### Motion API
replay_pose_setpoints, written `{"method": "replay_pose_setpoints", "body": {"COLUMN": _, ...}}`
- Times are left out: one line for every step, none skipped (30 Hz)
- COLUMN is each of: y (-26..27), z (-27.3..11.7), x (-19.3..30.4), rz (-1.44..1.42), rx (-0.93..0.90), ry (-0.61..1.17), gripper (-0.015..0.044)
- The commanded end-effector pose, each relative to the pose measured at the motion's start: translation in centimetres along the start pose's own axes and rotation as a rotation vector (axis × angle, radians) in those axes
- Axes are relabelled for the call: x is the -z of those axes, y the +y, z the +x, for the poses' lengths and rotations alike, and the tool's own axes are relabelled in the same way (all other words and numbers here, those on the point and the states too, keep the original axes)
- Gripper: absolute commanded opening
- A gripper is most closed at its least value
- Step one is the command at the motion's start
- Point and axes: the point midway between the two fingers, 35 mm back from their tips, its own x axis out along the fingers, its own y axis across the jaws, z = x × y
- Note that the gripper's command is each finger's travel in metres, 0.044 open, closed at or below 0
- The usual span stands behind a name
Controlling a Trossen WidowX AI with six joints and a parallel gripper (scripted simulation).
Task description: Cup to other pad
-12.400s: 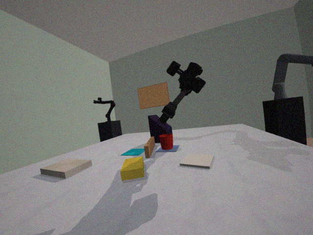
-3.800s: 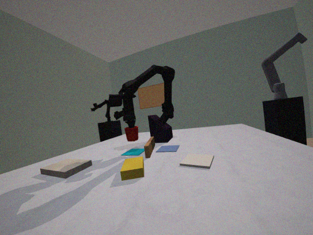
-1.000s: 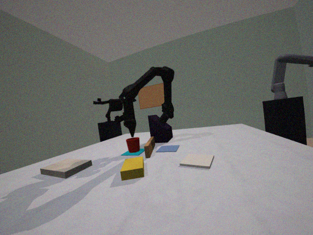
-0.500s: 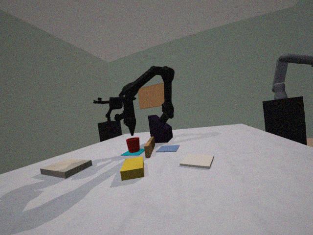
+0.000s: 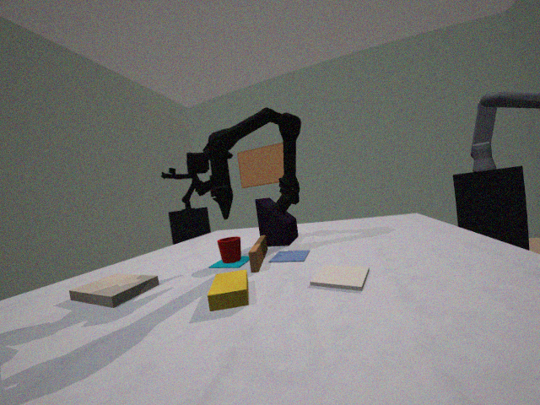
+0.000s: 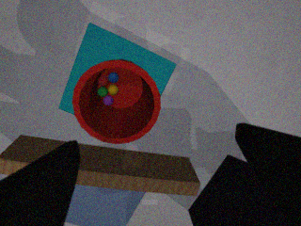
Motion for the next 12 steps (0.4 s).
{"method": "replay_pose_setpoints", "body": {"y": 0.01, "z": -1.50, "x": 0.00, "rz": -0.009, "rx": 0.004, "ry": -0.003, "gripper": 0.0440}}
{"method": "replay_pose_setpoints", "body": {"y": 0.01, "z": -1.55, "x": 0.00, "rz": -0.009, "rx": 0.004, "ry": -0.003, "gripper": 0.0440}}
{"method": "replay_pose_setpoints", "body": {"y": 0.01, "z": -1.57, "x": -0.03, "rz": -0.009, "rx": 0.004, "ry": -0.003, "gripper": 0.0440}}
{"method": "replay_pose_setpoints", "body": {"y": 0.01, "z": -1.57, "x": -0.06, "rz": -0.009, "rx": 0.004, "ry": -0.003, "gripper": 0.0440}}
{"method": "replay_pose_setpoints", "body": {"y": -0.01, "z": -1.14, "x": -0.07, "rz": -0.001, "rx": -0.002, "ry": -0.004, "gripper": 0.0440}}
{"method": "replay_pose_setpoints", "body": {"y": -0.01, "z": -1.14, "x": -0.07, "rz": -0.001, "rx": -0.002, "ry": -0.004, "gripper": 0.0440}}
{"method": "replay_pose_setpoints", "body": {"y": -0.01, "z": -1.14, "x": -0.07, "rz": -0.001, "rx": -0.002, "ry": -0.004, "gripper": 0.0440}}
{"method": "replay_pose_setpoints", "body": {"y": -0.01, "z": -1.14, "x": -0.07, "rz": -0.001, "rx": -0.002, "ry": -0.004, "gripper": 0.0440}}
{"method": "replay_pose_setpoints", "body": {"y": -0.01, "z": -1.14, "x": -0.07, "rz": -0.001, "rx": -0.002, "ry": -0.004, "gripper": 0.0440}}
{"method": "replay_pose_setpoints", "body": {"y": -0.01, "z": -1.14, "x": -0.07, "rz": -0.001, "rx": -0.002, "ry": -0.004, "gripper": 0.0440}}
{"method": "replay_pose_setpoints", "body": {"y": -0.01, "z": -1.14, "x": -0.07, "rz": -0.001, "rx": -0.002, "ry": -0.004, "gripper": 0.0440}}
{"method": "replay_pose_setpoints", "body": {"y": -0.01, "z": -1.14, "x": -0.07, "rz": -0.001, "rx": -0.002, "ry": -0.004, "gripper": 0.0440}}
